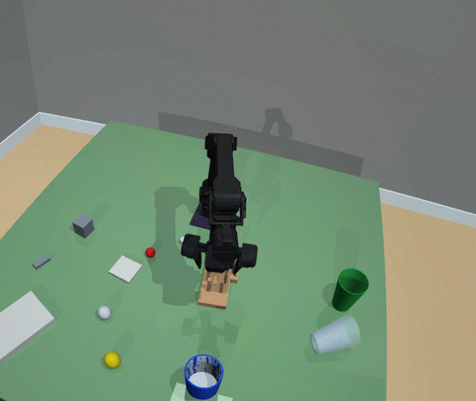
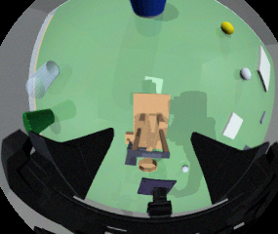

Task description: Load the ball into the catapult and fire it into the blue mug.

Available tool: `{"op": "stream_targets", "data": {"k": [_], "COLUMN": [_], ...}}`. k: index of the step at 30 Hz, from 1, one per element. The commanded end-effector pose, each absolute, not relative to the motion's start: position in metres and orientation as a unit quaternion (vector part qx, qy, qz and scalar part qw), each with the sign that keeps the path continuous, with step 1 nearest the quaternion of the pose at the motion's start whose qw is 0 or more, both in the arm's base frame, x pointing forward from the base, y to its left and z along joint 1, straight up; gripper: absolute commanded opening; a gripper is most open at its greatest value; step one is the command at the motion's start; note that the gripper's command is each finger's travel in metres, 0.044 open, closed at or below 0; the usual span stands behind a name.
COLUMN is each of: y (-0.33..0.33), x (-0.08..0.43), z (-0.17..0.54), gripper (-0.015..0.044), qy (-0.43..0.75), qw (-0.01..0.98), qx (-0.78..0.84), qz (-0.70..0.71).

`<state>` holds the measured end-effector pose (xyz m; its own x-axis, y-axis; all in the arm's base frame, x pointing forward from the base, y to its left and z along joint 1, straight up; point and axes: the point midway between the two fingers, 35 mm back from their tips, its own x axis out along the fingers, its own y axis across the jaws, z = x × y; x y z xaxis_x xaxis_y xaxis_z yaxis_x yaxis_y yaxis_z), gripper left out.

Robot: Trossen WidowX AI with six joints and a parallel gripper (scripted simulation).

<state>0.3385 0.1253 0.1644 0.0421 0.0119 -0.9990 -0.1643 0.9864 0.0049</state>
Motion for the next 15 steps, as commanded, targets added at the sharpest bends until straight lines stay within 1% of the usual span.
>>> {"op": "stream_targets", "data": {"k": [1,6,11,15], "y": [0.125,0.123,0.123,0.123], "x": [0.338,0.334,0.336,0.336], "z": [0.159,0.167,0.124,0.122], "gripper": [0.044,0.044,0.044,0.044], "qy": [0.694,0.692,0.692,0.692], "qw": [0.716,0.717,0.717,0.717], "qx": [-0.056,-0.056,-0.056,-0.056], "qz": [0.06,0.063,0.063,0.063]}}
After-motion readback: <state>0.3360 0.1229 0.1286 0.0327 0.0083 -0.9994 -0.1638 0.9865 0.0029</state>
